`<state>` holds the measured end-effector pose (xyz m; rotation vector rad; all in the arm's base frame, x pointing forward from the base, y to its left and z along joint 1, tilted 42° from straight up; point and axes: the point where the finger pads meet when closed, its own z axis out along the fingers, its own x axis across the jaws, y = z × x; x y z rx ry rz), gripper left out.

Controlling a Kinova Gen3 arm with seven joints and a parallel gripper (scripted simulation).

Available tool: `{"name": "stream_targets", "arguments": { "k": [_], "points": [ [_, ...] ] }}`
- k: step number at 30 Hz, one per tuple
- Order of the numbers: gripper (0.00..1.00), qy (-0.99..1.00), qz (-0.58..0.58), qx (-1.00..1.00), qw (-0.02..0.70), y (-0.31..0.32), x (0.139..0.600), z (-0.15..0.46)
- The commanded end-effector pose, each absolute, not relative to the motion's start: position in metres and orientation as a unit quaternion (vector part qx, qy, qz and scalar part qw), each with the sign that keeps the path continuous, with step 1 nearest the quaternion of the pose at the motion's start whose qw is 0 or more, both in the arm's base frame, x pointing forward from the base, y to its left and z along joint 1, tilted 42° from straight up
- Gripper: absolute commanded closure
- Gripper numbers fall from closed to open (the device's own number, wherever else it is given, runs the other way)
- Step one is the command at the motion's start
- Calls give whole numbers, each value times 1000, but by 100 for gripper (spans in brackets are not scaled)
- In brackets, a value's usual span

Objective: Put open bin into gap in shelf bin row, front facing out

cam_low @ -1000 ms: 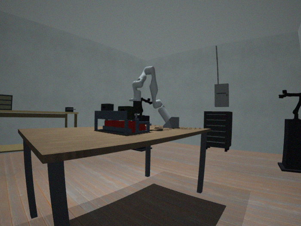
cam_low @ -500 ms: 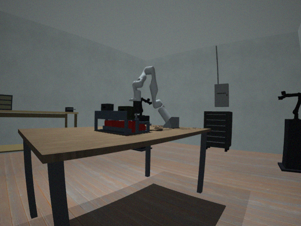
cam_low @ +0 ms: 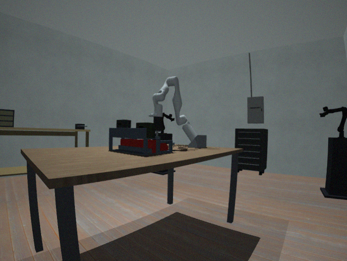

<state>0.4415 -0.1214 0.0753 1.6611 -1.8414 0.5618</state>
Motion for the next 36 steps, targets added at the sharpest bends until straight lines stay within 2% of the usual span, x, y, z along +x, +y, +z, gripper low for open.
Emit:
{"name": "stream_targets", "arguments": {
  "k": [1, 36],
  "points": [
    [45, -692, 211, 625, 294, -121, 442, 76],
    [45, -692, 211, 625, 294, -132, 440, 63]
  ]
}}
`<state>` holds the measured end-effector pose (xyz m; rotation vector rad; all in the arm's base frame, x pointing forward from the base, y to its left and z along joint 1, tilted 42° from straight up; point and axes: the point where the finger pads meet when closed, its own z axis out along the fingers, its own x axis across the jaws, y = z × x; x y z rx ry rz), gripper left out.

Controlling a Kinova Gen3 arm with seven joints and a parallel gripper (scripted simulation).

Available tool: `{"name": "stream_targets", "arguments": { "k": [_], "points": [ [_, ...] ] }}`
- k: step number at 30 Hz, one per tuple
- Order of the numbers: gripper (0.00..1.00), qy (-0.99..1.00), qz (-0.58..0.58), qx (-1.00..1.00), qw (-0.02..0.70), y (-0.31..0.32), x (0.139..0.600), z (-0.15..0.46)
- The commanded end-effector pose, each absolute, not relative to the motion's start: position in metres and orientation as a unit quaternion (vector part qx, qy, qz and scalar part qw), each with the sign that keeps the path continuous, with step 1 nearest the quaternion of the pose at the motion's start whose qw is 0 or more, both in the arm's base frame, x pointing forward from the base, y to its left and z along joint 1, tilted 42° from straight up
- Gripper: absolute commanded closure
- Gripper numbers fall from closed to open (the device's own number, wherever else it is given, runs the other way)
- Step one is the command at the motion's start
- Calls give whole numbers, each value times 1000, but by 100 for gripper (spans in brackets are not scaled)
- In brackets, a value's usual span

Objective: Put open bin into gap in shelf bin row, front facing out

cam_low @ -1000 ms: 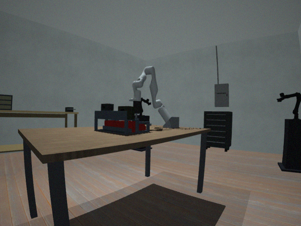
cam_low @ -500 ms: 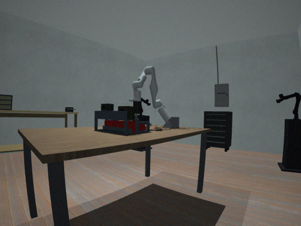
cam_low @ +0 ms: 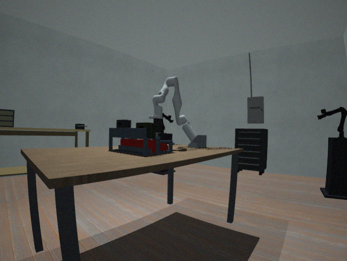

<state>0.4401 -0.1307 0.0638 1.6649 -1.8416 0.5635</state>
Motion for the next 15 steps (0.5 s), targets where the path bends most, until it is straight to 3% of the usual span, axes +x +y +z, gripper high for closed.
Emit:
{"name": "stream_targets", "arguments": {
  "k": [1, 15],
  "points": [
    [45, -692, 211, 625, 294, -133, 439, 62],
    [45, -692, 211, 625, 294, -144, 437, 50]
  ]
}}
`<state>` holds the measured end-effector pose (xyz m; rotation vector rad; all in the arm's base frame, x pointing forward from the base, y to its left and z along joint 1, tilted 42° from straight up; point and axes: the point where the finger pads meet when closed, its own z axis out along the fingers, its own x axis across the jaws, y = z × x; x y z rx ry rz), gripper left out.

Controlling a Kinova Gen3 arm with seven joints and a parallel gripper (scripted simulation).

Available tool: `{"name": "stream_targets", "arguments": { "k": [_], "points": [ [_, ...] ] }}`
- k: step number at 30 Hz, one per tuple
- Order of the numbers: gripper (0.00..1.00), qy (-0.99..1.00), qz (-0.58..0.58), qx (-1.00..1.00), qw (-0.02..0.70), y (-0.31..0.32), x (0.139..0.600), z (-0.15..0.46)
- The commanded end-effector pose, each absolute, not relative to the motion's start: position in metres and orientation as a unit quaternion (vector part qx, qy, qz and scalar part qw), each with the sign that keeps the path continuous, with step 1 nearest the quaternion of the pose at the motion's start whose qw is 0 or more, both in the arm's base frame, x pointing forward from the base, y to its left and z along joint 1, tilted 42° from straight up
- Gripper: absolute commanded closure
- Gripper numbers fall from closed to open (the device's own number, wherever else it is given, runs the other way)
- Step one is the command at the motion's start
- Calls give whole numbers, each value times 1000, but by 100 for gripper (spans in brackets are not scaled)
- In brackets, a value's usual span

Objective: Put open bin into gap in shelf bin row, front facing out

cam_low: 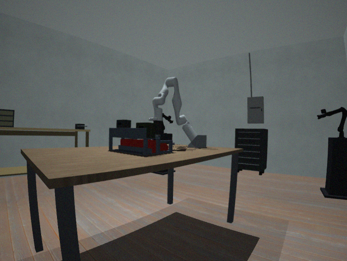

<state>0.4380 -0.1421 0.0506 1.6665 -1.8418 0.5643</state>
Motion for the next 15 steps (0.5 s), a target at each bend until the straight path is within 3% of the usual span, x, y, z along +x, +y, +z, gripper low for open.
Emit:
{"name": "stream_targets", "arguments": {
  "k": [1, 15],
  "points": [
    [45, -692, 211, 625, 294, -144, 437, 50],
    [45, -692, 211, 625, 294, -149, 436, 44]
  ]
}}
